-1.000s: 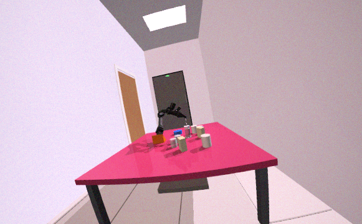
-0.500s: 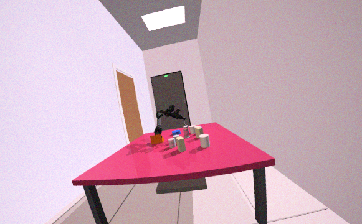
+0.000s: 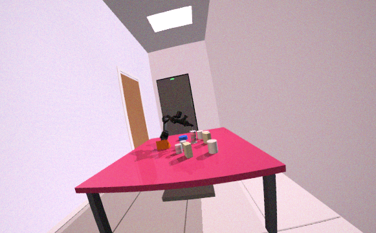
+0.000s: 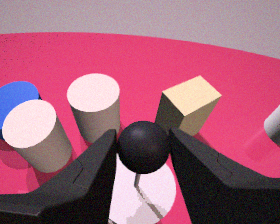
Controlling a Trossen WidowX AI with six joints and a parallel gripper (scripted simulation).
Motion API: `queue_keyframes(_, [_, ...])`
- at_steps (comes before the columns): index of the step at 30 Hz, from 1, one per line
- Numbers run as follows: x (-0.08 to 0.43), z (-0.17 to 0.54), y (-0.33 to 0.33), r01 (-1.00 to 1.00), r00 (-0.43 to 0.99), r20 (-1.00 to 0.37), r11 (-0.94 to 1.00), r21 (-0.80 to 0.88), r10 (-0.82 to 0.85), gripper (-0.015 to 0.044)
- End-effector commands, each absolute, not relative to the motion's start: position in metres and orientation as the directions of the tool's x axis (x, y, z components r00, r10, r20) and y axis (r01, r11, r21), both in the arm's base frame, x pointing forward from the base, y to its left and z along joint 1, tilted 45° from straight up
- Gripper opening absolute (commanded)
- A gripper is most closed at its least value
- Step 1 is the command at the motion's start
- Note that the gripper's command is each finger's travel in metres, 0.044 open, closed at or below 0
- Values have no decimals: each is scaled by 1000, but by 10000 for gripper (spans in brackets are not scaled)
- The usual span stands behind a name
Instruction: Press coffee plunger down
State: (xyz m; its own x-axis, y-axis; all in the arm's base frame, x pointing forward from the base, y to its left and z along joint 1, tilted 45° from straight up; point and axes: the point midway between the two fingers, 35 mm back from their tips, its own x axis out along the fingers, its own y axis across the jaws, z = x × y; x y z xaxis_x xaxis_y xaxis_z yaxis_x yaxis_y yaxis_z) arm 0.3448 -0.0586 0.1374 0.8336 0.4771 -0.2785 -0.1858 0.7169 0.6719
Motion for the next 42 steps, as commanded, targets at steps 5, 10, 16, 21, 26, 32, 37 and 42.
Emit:
queue_keyframes(5, [341,114,-39,-170,814,-301,699,695,497,114])
queue_keyframes(10, [342,110,-32,-171,815,-298,697,696,497,114])
queue_keyframes(16, [345,110,-29,-171,816,-296,697,697,497,114])
queue_keyframes(21, [347,110,-30,-172,816,-296,697,697,497,114])
queue_keyframes(26, [348,110,-30,-172,816,-296,696,697,497,114])
queue_keyframes(32, [348,110,-31,-172,816,-296,696,697,497,114])
queue_keyframes(37, [349,110,-31,-172,816,-296,696,697,498,114])
queue_keyframes(42, [349,109,-31,-173,816,-295,696,697,498,114])
